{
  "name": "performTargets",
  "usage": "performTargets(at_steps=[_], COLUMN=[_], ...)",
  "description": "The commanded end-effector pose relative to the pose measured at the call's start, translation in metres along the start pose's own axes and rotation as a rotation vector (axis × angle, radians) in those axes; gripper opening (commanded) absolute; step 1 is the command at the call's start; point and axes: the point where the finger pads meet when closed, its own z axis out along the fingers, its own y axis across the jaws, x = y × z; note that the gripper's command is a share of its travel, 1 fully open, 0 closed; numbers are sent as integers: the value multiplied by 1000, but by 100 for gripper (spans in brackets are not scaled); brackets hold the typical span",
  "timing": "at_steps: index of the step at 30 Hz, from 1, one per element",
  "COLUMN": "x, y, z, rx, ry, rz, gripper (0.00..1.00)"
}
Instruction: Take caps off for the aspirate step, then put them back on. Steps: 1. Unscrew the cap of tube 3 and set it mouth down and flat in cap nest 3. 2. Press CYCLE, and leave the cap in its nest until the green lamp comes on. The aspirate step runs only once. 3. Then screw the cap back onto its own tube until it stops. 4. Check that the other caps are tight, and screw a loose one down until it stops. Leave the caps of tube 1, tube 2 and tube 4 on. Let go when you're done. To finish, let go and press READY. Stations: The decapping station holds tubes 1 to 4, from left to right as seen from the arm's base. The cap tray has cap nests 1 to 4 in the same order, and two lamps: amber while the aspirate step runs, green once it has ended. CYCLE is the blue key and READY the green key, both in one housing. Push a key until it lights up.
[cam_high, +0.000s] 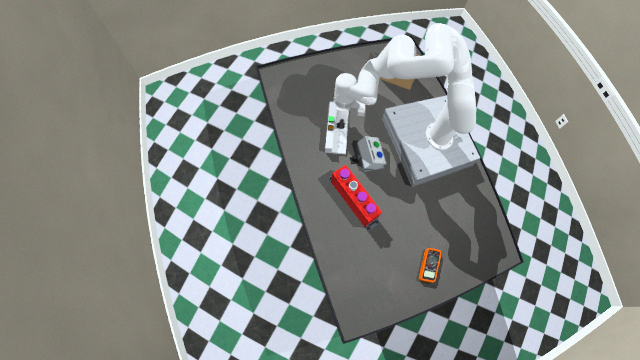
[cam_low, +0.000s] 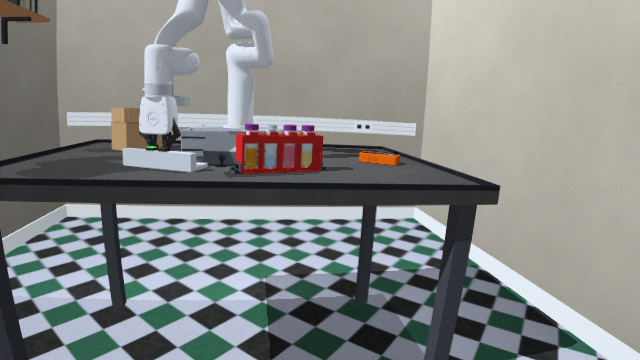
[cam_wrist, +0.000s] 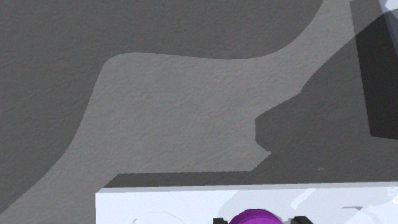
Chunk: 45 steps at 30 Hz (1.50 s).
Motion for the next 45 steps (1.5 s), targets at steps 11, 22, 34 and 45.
performTargets(at_steps=[11, 22, 34, 45], x=[-2, -2, -2, 6], y=[0, 1, 1, 41], z=[-36, -91, -141, -140], rx=[8, 8, 8, 7], ry=[-3, -4, -4, -5], rz=[0, 0, 0, 376], gripper=[0, 0, 0, 0])
